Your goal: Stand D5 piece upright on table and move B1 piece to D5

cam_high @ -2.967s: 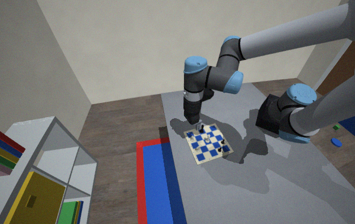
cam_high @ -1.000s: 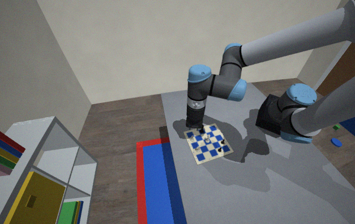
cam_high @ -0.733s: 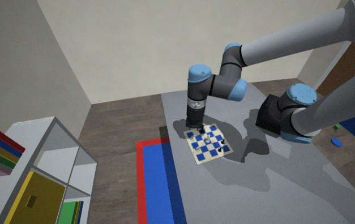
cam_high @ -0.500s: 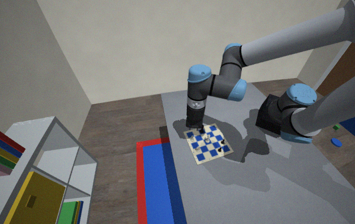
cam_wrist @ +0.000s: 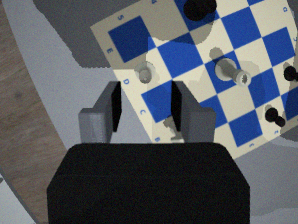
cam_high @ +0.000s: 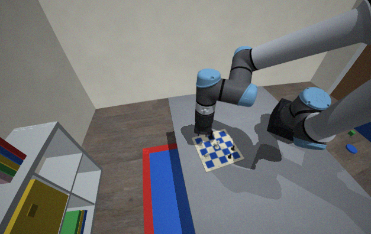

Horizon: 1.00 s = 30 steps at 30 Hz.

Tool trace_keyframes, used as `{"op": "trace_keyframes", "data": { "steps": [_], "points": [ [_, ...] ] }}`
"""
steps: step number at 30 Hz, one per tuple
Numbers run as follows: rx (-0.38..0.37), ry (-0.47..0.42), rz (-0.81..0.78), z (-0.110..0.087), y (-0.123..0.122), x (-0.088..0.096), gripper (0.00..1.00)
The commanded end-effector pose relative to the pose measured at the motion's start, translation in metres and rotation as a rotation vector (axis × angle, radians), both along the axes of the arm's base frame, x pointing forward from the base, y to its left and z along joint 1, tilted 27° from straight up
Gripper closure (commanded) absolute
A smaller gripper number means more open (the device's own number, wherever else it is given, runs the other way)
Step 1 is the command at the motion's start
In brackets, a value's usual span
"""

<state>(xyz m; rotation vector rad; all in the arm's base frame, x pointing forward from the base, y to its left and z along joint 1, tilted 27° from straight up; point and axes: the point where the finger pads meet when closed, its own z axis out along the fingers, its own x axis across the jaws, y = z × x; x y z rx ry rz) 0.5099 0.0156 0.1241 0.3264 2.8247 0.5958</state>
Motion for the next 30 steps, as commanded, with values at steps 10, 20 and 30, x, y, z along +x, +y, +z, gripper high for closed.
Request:
{"op": "trace_keyframes", "data": {
  "steps": [10, 20, 30],
  "points": [
    [0.0, -0.001, 0.0, -0.015, 0.006, 0.005, 0.27],
    [0.0, -0.001, 0.0, -0.026, 0.01, 0.008, 0.27],
    [0.0, -0.001, 0.0, -0.036, 0.014, 0.011, 0.27]
  ]
}}
